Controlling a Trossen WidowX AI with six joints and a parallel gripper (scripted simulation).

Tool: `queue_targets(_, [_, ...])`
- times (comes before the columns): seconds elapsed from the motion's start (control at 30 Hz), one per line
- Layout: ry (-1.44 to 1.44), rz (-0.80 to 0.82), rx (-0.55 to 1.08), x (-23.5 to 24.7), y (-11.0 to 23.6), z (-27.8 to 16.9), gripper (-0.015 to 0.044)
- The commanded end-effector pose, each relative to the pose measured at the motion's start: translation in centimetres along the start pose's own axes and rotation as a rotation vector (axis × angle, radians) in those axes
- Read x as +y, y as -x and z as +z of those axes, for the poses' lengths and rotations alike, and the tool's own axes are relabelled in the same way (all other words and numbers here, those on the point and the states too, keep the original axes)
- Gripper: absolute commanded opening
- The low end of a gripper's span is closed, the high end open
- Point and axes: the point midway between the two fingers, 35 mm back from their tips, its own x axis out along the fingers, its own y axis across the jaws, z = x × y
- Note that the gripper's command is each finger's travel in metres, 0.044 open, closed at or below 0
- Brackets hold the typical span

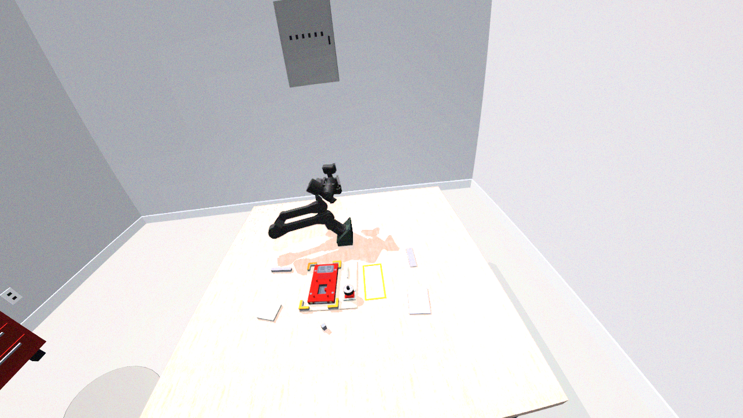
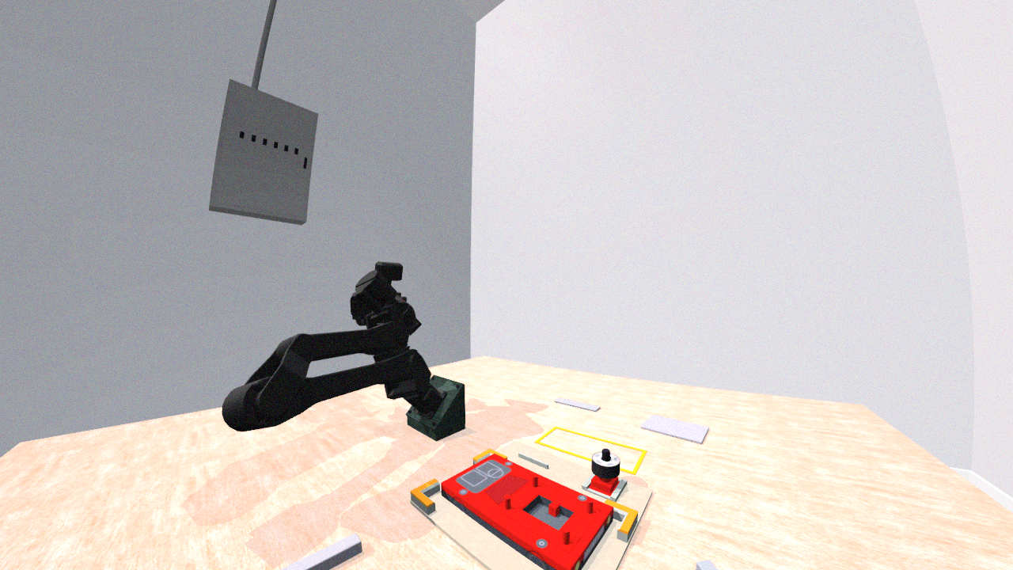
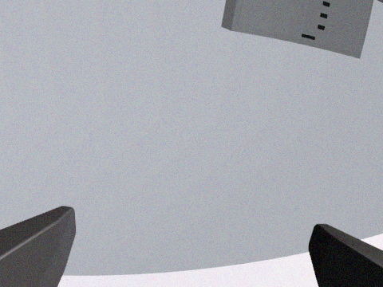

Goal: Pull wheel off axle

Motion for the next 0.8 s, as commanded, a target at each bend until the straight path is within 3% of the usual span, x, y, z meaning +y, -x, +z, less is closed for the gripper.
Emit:
queue_targets(0.0, [-0.005, -0.002, 0.007, -0.1, 0.0, -0.1, 0.0374])
queue_targets(0.1, [-0.082, -0.036, 0.097, -1.7, -0.2, -1.9, 0.0300])
queue_targets(0.43, [-0.411, -0.222, 0.470, -7.6, 1.4, -9.9, 0.0300])
queue_targets(0.77, [-0.732, -0.463, 0.814, -11.8, 6.7, -17.4, 0.0300])
